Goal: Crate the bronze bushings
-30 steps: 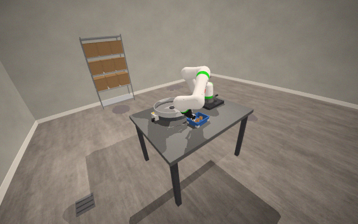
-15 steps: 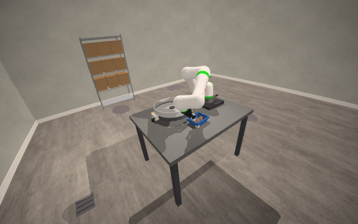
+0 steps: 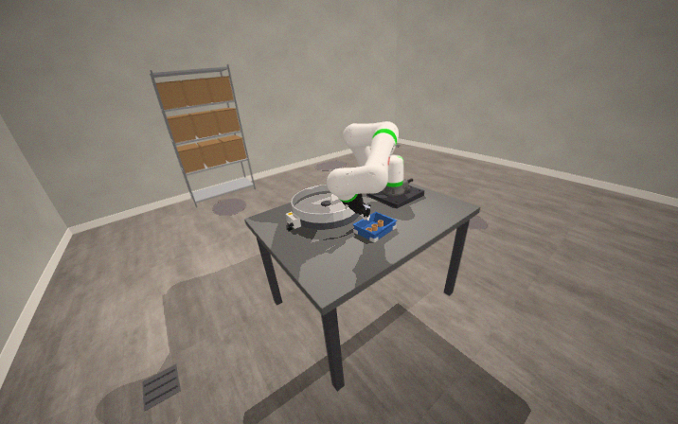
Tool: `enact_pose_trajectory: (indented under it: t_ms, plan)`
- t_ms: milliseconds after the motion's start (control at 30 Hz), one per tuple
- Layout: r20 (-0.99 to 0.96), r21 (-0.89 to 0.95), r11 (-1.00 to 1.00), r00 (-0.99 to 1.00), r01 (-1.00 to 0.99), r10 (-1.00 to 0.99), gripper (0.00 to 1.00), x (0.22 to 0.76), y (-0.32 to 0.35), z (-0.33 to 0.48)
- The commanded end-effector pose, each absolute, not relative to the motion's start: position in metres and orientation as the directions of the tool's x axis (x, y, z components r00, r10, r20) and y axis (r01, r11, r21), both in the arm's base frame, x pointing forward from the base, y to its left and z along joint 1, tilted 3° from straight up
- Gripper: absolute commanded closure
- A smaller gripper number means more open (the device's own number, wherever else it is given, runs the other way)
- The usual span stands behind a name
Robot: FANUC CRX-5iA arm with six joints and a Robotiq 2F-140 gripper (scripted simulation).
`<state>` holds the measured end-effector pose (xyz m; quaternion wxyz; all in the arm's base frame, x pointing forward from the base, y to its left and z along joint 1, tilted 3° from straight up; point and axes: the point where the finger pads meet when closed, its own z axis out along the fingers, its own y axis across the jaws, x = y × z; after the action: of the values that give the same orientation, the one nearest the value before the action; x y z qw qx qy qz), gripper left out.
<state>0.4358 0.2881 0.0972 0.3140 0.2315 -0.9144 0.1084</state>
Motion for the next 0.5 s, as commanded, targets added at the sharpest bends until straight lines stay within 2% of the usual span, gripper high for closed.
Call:
enact_pose_trajectory:
  t_ms: [0, 467]
  plan:
    - [0.624, -0.053, 0.869, -0.696, -0.491, -0.355, 0.93, 0.4354, 0.2886, 0.1086]
    - [0.624, -0.053, 0.869, -0.696, -0.491, -0.355, 0.93, 0.4353, 0.2887, 0.1131]
